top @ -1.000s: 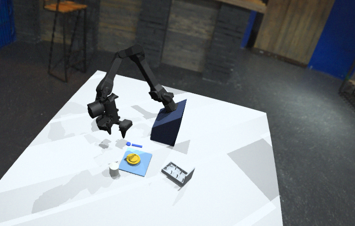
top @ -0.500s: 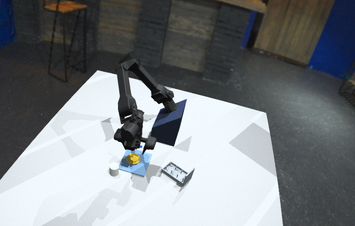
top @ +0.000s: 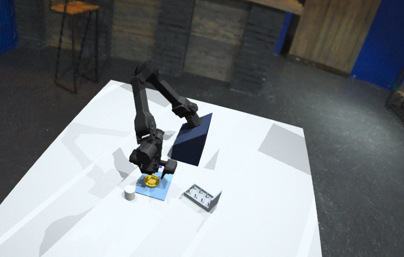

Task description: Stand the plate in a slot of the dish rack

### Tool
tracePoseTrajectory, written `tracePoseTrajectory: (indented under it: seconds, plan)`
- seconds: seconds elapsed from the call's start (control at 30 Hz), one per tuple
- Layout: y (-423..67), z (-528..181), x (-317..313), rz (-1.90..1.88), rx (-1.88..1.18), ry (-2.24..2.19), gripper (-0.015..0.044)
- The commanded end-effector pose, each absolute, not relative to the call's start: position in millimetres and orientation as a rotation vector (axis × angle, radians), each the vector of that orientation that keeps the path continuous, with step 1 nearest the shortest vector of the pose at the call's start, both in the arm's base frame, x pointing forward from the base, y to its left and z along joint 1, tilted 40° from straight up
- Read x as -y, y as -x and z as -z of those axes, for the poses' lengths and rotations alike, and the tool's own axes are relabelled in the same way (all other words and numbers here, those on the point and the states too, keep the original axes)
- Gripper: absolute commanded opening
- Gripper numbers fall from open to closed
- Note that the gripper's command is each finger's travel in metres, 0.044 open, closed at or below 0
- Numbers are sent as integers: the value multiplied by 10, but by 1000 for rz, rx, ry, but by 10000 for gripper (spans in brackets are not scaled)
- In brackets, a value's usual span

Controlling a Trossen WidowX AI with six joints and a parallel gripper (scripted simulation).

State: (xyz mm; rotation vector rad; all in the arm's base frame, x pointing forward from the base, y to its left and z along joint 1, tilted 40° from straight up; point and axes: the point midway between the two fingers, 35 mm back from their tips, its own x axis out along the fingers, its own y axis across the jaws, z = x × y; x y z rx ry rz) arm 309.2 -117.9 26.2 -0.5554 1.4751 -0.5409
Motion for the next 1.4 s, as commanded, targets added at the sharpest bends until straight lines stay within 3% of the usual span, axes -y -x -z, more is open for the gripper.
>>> tracePoseTrajectory:
  seconds: [0.0, 0.8, 1.37]
  plan:
    - [-3085, -213, 1215, 540, -1478, 561, 400]
    - [-3088, 54, 1452, 542, -1478, 563, 400]
    - [-3088, 54, 1452, 542, -1478, 563, 312]
